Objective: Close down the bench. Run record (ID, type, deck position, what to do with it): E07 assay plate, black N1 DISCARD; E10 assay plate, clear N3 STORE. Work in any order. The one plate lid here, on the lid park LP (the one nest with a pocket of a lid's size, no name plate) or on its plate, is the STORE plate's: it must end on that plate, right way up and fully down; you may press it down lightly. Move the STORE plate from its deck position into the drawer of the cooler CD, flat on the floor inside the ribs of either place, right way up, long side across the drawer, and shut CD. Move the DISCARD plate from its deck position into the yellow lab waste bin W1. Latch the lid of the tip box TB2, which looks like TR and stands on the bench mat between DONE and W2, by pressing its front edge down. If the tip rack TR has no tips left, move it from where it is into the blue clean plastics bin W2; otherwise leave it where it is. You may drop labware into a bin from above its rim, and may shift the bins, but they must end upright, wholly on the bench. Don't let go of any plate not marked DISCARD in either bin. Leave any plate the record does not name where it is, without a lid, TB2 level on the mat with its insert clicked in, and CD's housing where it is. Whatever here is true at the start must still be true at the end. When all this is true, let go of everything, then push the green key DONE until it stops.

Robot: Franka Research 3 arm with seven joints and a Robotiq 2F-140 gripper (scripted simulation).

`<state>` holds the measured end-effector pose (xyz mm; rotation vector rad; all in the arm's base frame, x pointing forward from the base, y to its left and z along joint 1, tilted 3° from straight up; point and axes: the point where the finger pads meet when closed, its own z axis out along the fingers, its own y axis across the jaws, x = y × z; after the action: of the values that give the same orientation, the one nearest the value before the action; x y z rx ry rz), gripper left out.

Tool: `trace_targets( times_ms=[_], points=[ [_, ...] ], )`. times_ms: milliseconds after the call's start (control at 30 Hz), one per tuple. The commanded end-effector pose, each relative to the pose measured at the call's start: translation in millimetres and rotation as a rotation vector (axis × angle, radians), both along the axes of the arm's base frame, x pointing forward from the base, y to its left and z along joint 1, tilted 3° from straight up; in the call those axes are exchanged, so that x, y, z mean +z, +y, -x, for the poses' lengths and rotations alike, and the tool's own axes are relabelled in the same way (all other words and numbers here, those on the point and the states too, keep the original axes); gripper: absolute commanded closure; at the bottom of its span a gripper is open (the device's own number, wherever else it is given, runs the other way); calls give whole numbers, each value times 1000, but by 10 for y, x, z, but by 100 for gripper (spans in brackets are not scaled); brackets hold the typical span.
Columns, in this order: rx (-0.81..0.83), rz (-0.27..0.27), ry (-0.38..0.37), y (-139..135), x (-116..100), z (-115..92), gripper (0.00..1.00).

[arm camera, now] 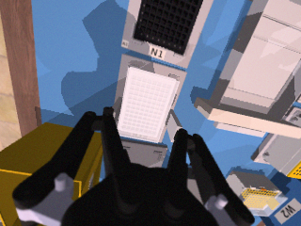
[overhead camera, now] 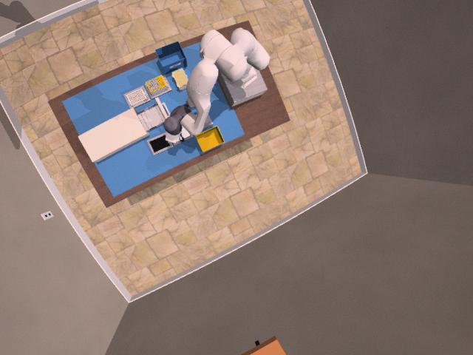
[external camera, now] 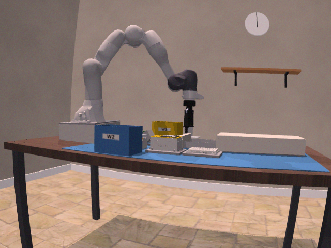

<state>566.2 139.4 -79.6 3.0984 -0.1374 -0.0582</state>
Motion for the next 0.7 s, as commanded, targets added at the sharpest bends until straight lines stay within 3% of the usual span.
trace_targets(
  times_ms=[0,667],
  points=[
    [2,-2,-1,-4,-16,3,100],
    [2,-2,-1,-4,-56,3,100]
  ],
)
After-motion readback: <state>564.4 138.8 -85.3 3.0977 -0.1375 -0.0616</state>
